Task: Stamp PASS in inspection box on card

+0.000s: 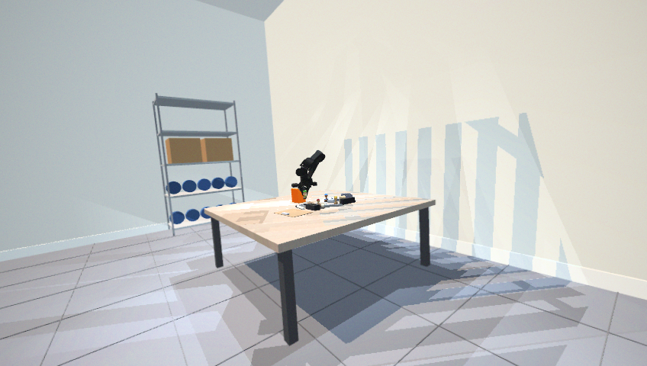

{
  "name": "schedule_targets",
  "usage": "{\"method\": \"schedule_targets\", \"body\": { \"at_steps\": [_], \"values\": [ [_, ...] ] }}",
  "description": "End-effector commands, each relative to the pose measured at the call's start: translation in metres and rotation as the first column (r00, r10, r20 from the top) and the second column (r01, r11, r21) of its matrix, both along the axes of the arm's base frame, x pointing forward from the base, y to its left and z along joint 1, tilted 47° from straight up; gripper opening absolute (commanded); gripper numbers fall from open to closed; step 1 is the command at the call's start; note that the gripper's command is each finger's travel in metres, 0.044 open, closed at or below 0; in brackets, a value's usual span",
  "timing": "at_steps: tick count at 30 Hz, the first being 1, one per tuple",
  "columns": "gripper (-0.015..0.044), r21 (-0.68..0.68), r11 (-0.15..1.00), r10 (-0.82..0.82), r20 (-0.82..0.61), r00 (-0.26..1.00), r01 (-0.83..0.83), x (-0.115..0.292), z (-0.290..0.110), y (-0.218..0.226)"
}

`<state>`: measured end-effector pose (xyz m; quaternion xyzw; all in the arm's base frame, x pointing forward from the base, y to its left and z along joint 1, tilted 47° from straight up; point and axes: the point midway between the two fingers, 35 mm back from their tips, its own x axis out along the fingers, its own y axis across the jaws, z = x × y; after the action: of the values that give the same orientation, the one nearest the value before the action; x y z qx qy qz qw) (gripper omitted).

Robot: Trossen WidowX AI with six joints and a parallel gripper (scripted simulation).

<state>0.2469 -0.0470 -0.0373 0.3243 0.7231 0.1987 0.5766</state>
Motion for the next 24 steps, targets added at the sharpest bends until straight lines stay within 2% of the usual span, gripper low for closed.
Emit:
{"method": "schedule_targets", "body": {
  "at_steps": [1, 24],
  "values": [
    [0.0, 0.005, 1.0, -0.006, -0.006, 1.0, 0.006, -0.001, -0.003, 0.003],
    [0.0, 0.005, 1.0, -0.006, -0.004, 1.0, 0.006, -0.003, -0.014, 0.014]
  ]
}}
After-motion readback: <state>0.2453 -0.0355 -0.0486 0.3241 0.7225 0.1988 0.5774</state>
